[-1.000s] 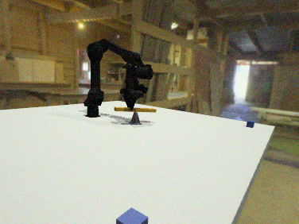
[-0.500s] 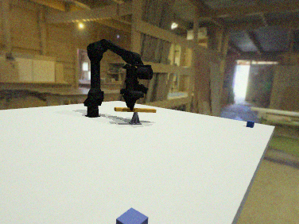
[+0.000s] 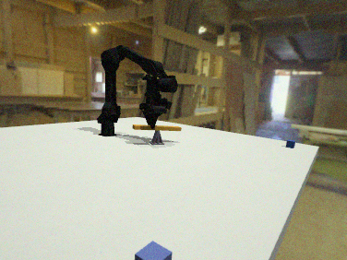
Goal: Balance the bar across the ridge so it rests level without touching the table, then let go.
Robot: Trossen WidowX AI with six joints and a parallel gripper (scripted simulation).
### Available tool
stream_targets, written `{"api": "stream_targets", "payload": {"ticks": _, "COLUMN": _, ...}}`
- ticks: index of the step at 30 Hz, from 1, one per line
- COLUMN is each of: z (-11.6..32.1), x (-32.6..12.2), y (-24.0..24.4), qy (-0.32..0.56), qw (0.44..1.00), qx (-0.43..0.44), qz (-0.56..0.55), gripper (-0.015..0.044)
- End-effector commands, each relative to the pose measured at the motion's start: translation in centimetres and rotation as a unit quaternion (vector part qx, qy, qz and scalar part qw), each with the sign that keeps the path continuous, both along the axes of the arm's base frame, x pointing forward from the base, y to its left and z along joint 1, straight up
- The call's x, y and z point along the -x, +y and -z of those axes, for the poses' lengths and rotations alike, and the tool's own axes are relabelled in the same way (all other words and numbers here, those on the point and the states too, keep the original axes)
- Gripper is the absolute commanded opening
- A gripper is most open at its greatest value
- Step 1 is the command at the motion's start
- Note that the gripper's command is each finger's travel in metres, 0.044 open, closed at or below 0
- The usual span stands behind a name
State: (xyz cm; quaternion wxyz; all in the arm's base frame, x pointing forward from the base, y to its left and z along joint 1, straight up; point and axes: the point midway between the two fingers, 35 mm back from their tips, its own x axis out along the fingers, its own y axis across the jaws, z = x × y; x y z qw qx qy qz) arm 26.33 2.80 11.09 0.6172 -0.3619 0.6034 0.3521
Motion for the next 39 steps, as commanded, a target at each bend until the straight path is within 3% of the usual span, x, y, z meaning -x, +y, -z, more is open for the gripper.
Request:
{"api": "stream_targets", "payload": {"ticks": 1, "z": 0.09, "x": -0.03, "y": 0.08, "qy": 0.0, "qw": 1.0, "qx": -0.002, "qz": 0.002, "gripper": 0.0}}
{"api": "stream_targets", "payload": {"ticks": 39, "z": 0.4, "x": 0.03, "y": 0.05, "qy": 0.0, "qw": 1.0, "qx": -0.002, "qz": 0.002, "gripper": 0.0}}
